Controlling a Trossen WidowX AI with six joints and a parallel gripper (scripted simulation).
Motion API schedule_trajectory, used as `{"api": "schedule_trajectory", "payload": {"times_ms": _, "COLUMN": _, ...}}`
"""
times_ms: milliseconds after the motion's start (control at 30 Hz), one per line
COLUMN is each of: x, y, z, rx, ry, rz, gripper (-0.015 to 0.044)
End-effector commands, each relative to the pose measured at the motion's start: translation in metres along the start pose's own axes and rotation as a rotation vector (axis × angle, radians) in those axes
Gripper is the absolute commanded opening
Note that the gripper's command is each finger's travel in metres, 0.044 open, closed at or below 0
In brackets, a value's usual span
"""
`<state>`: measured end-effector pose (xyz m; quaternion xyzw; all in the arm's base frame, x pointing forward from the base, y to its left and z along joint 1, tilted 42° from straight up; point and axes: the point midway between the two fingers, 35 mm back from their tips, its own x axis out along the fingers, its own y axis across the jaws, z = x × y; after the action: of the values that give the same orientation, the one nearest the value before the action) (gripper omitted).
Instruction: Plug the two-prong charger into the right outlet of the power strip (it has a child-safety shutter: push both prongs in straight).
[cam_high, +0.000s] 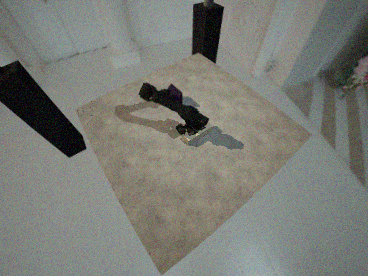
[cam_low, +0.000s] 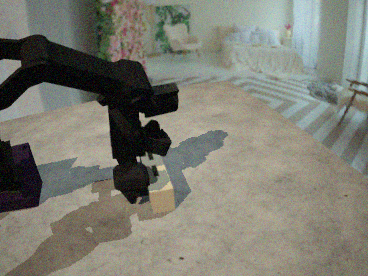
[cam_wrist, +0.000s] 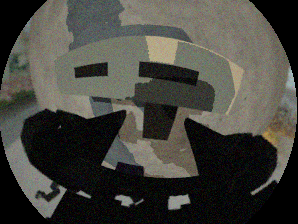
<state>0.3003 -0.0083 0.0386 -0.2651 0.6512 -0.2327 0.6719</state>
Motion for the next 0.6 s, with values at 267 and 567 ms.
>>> {"api": "schedule_trajectory", "payload": {"times_ms": 267, "x": 0.0, "y": 0.0, "z": -0.009, "rx": 0.007, "ry": -0.002, "rz": -0.003, "gripper": 0.044}}
{"api": "schedule_trajectory", "payload": {"times_ms": 567, "x": 0.001, "y": 0.0, "z": -0.02, "rx": 0.006, "ry": -0.001, "rz": -0.003, "gripper": 0.044}}
